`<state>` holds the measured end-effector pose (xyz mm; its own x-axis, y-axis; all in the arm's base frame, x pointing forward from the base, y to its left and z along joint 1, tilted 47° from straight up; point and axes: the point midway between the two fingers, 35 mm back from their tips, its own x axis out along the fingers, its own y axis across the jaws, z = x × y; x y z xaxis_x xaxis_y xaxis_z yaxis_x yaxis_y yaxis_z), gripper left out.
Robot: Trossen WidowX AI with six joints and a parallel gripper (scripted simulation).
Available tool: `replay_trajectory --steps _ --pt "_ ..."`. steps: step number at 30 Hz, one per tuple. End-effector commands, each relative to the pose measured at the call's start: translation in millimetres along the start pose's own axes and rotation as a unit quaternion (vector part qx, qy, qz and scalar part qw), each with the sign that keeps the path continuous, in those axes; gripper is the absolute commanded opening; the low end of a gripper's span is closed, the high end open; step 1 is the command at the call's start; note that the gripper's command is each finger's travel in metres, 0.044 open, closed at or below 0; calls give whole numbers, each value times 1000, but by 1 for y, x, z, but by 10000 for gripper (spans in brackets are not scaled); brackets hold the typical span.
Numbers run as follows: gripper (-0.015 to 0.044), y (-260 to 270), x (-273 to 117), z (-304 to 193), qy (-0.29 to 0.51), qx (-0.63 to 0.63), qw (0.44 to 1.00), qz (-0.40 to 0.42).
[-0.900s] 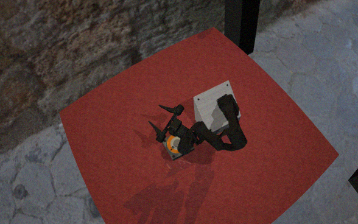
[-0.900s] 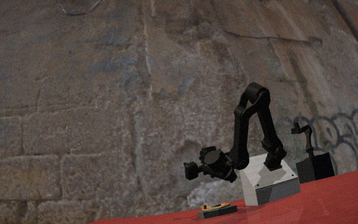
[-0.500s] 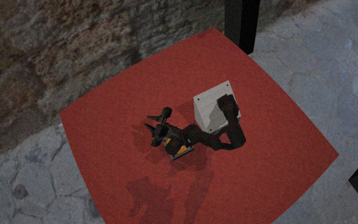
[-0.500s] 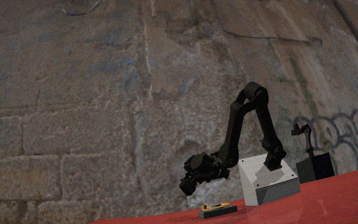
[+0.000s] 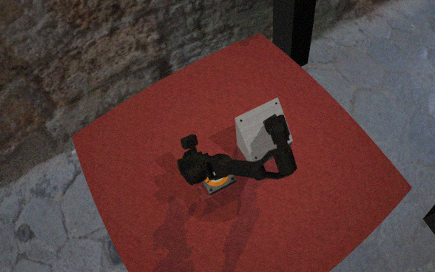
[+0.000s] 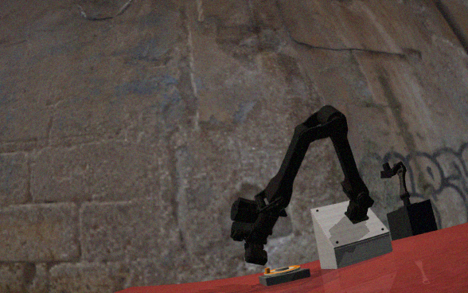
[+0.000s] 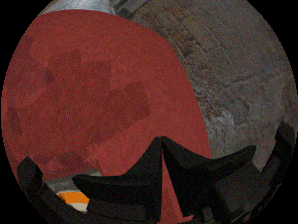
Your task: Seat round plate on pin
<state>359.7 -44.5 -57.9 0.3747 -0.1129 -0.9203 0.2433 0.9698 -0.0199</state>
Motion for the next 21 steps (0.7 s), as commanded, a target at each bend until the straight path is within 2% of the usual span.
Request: replay_trajectory --steps 1,10,21 --pt "0 53 -72 -8 161 -57 924 342" --pt "0 63 -102 -6 184 -37 890 416" --pt "0 63 -103 -6 185 -37 889 418"
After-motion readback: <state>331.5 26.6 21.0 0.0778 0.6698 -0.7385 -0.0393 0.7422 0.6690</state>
